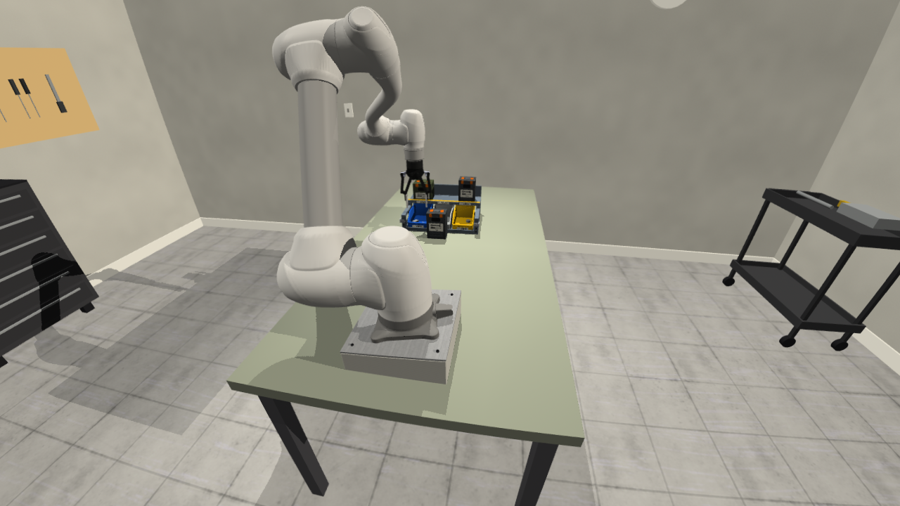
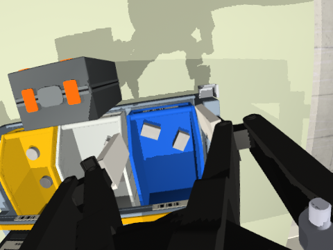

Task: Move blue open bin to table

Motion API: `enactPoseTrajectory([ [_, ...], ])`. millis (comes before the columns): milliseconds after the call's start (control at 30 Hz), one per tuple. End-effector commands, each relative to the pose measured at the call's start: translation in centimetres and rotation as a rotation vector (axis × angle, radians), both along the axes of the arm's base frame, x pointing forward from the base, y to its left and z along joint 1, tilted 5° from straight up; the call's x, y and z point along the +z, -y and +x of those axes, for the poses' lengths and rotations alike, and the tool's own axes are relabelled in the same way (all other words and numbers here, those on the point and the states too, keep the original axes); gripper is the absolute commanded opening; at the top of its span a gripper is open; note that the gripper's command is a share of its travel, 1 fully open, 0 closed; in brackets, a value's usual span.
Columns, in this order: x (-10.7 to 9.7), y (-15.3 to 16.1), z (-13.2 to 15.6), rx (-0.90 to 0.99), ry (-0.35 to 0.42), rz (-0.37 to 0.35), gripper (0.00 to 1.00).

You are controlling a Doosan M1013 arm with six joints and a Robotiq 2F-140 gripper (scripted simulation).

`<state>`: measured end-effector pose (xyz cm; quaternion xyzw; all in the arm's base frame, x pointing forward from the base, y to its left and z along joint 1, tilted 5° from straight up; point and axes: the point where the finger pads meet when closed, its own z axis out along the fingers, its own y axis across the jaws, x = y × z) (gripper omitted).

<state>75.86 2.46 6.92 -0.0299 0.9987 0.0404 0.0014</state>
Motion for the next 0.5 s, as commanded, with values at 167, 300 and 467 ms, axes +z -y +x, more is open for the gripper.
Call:
enactPoseTrajectory([
  [167, 0.02, 0.0, 0.0, 0.059, 0.005, 0.0, 0.57],
  [300, 0.02, 0.0, 0.0, 0.11, 0.009, 0.0, 0.57],
  [467, 0.02, 0.0, 0.0, 0.318, 0.026, 0.0, 0.57],
])
